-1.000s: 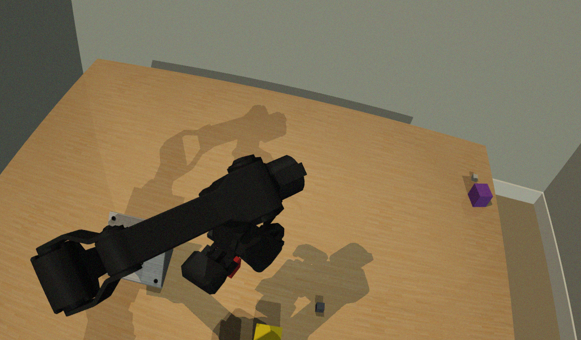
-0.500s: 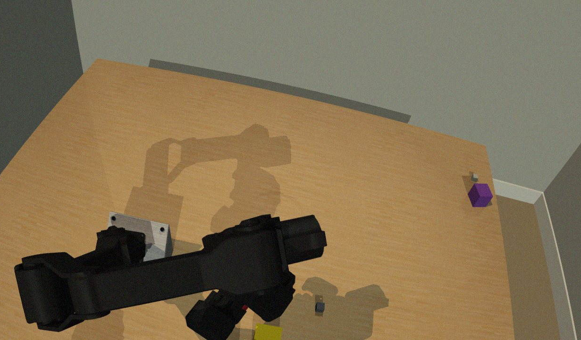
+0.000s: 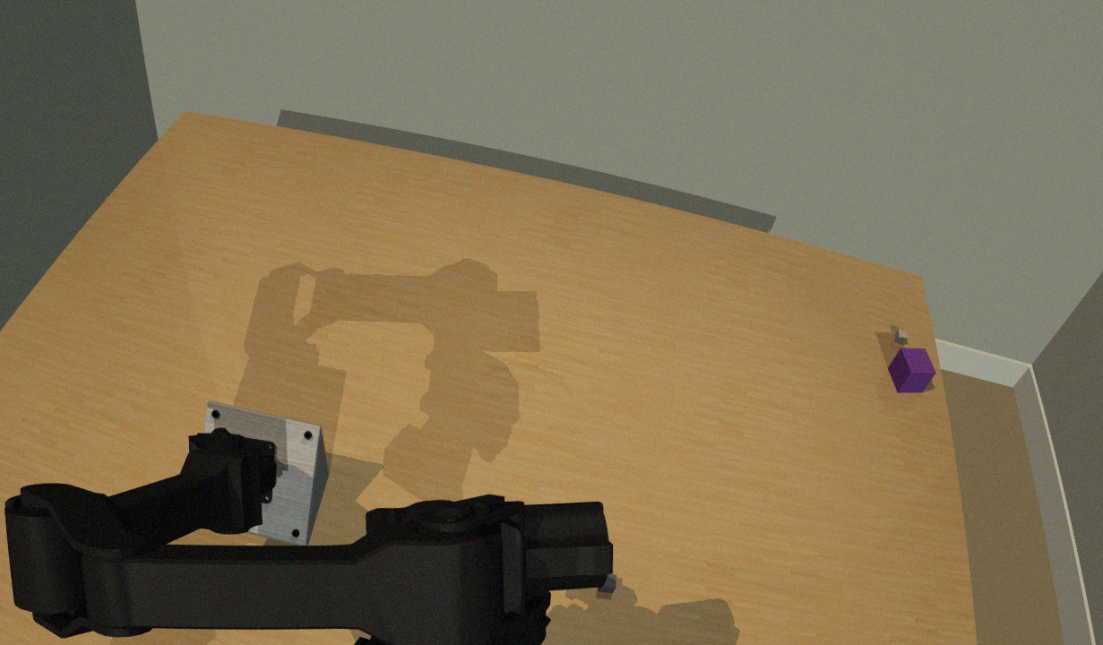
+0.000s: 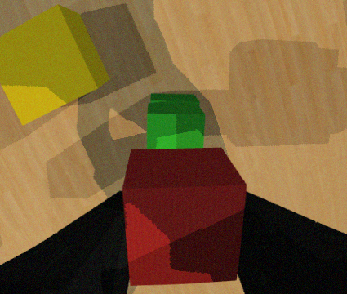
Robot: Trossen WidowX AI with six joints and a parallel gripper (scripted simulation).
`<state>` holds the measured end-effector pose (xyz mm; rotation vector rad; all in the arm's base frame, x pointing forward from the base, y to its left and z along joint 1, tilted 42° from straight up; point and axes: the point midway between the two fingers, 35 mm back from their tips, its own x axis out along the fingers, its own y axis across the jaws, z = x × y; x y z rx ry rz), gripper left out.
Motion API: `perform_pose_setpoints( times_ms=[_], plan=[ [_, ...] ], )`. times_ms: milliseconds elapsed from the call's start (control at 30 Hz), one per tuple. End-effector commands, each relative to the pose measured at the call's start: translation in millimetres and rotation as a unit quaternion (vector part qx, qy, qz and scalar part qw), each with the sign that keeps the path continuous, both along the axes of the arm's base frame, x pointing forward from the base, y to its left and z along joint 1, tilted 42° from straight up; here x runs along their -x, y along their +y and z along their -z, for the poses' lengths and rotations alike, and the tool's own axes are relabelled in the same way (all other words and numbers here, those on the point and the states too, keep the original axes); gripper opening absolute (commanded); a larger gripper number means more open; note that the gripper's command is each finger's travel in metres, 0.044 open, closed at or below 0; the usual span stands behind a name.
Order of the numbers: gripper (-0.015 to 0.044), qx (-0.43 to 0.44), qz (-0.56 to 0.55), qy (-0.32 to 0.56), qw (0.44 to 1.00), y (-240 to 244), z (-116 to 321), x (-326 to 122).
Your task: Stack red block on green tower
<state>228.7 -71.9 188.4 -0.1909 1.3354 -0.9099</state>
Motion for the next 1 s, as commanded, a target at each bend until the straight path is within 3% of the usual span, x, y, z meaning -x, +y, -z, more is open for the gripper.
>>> perform_pose_setpoints(
  times_ms=[0,967],
  plan=[
    [0.0000,0.002,-0.002,-0.005,1.000,-7,2,0],
    [0.0000,0.003,-0.002,-0.006,1.000,-40,40,3]
  ],
)
